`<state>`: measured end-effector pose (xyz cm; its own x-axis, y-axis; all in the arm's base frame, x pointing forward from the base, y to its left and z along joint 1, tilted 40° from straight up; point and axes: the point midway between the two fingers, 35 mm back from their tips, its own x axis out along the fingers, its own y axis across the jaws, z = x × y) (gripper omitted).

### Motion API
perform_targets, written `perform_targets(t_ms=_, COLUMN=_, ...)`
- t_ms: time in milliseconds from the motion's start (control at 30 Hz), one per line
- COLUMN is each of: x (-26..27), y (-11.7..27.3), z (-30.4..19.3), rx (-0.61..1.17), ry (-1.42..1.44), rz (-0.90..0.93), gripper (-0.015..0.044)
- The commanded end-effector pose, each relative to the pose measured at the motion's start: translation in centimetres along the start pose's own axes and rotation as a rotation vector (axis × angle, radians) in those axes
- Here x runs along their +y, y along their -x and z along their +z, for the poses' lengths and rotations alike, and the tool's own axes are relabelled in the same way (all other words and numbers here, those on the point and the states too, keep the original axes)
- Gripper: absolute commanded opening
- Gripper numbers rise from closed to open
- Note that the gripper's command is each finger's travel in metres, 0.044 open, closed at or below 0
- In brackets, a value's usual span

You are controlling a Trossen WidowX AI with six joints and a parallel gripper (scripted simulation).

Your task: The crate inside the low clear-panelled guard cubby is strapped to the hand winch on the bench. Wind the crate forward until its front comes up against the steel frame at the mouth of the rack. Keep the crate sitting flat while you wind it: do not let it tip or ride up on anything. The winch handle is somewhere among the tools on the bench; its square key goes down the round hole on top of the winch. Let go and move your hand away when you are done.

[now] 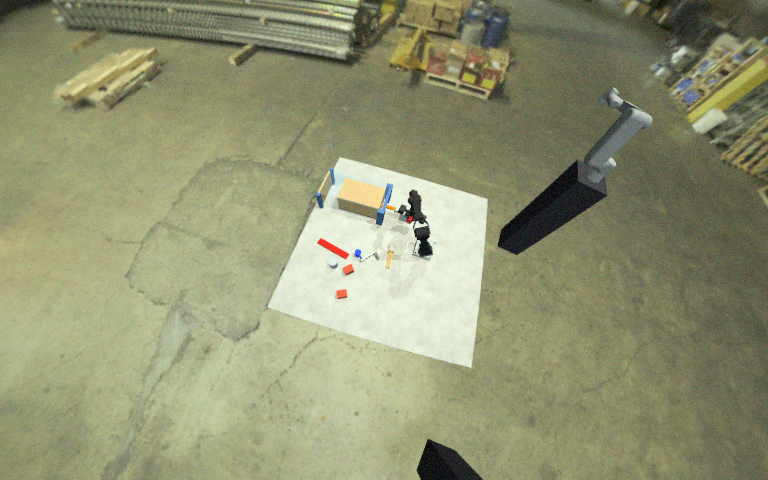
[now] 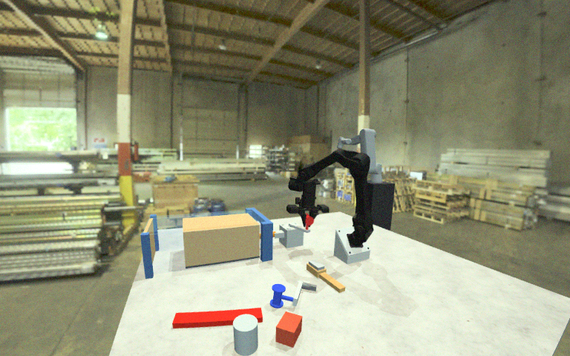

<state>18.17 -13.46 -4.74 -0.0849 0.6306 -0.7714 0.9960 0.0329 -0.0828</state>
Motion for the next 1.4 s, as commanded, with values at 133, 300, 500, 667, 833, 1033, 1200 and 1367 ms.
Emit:
perform_targets(t_ms=133, x=-1.6, y=0.0, z=0.8, rx=-0.007, ry=-0.014, rz=-0.027, gripper=0.0)
perform_targets(t_ms=300, x=-2.0, y=0.0, z=1.1, rx=-0.007, ry=-0.014, rz=-0.028, gripper=0.0)
perform_targets(t_ms=500, x=-2.5, y=0.0, z=1.6, rx=-0.007, ry=-0.015, rz=-0.028, gripper=0.0)
perform_targets(t_ms=667, x=-2.8, y=0.0, z=2.0, rx=-0.008, ry=-0.015, rz=-0.028, gripper=0.0)
perform_targets(t_ms=833, x=-3.2, y=0.0, z=2.4, rx=-0.008, ry=-0.015, rz=-0.028, gripper=0.0)
perform_targets(t_ms=1033, x=-3.5, y=0.0, z=3.0, rx=-0.009, ry=-0.015, rz=-0.028, gripper=0.0)
perform_targets(t_ms=1200, x=-3.8, y=0.1, z=3.4, rx=-0.009, ry=-0.015, rz=-0.028, gripper=0.0)
perform_targets(t_ms=1367, x=-4.1, y=0.1, z=3.9, rx=-0.009, ry=-0.015, rz=-0.028, gripper=0.0)
